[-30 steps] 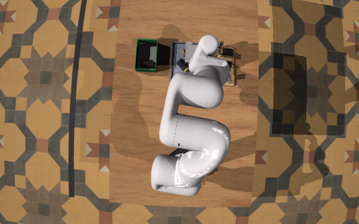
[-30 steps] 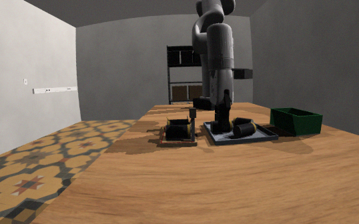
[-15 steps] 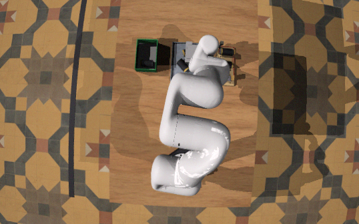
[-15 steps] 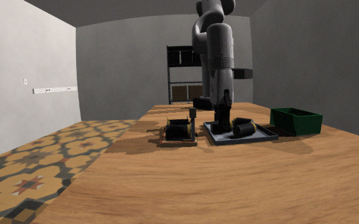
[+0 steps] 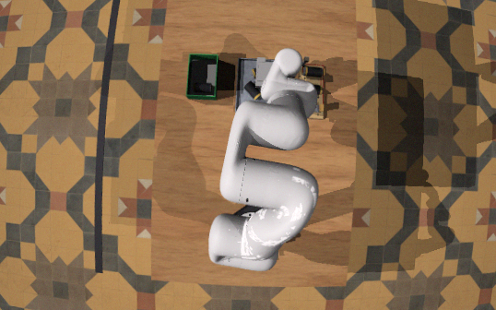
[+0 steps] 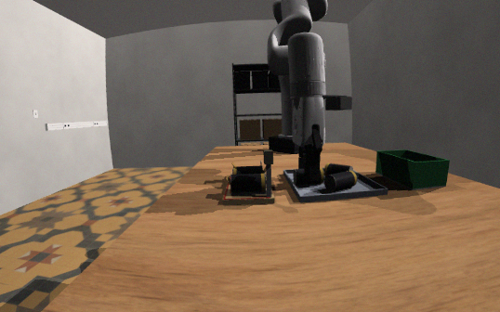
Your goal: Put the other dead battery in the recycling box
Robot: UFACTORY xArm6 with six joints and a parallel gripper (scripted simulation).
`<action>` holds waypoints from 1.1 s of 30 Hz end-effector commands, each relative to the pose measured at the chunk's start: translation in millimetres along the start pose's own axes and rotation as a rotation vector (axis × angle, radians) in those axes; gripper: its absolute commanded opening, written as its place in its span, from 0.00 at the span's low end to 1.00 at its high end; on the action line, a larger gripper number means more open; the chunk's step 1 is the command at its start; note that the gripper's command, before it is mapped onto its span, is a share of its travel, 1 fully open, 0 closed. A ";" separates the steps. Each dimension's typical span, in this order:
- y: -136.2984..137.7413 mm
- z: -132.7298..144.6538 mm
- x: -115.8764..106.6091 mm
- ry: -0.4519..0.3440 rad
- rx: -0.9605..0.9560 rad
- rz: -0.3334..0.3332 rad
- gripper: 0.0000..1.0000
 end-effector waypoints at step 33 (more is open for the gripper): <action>1.0 0.1 -79.0 -0.001 0.000 0.005 0.51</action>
Point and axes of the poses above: the point where the finger pads meet when closed, its own x axis out along the fingers, its own y axis across the jaws, z = x × y, the point moved 8 cm from there along -x, back along the fingers, and after that the axes turned 1 degree about x, right-handed, at the moved point
